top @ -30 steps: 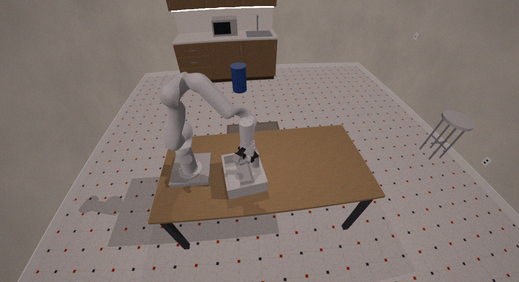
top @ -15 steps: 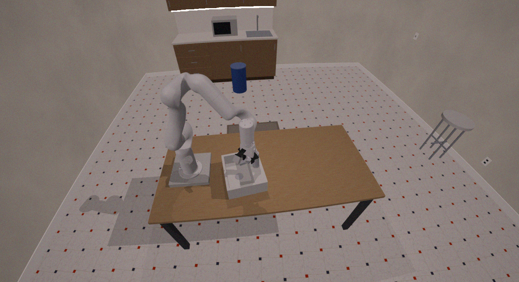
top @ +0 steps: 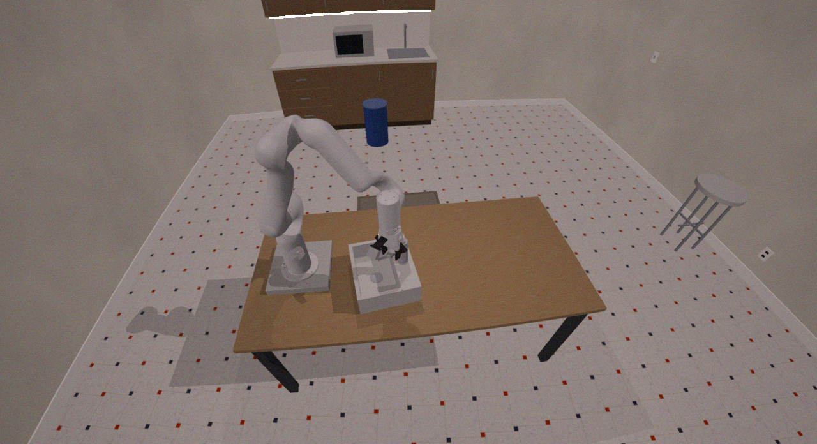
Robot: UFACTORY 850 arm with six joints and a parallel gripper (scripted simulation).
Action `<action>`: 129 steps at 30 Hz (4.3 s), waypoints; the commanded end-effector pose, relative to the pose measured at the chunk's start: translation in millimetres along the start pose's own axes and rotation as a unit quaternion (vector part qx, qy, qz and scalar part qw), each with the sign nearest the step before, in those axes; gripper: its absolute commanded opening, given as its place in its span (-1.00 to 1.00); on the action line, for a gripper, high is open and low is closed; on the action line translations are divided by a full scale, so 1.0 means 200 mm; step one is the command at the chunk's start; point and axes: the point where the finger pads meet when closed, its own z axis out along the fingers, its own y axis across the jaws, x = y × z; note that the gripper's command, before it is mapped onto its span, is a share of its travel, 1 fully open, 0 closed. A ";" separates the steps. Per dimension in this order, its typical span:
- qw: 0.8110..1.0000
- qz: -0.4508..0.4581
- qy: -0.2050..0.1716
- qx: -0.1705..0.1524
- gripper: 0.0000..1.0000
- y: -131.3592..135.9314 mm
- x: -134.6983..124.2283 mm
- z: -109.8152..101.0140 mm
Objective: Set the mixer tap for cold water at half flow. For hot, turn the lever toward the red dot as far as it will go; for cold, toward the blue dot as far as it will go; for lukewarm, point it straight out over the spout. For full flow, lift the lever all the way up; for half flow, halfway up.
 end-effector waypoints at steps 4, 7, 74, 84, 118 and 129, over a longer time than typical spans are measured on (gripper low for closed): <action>1.000 0.000 0.000 0.001 0.31 0.00 0.00 0.02; 1.000 0.000 0.000 0.001 0.31 0.00 0.00 0.03; 1.000 0.000 0.000 0.001 -1.00 0.00 0.00 0.04; 1.000 0.000 0.000 0.001 -1.00 0.00 -0.02 -0.01; 1.000 0.000 0.000 0.001 0.31 0.00 -0.02 -0.02; 1.000 0.000 0.000 0.001 0.31 0.00 -0.02 -0.02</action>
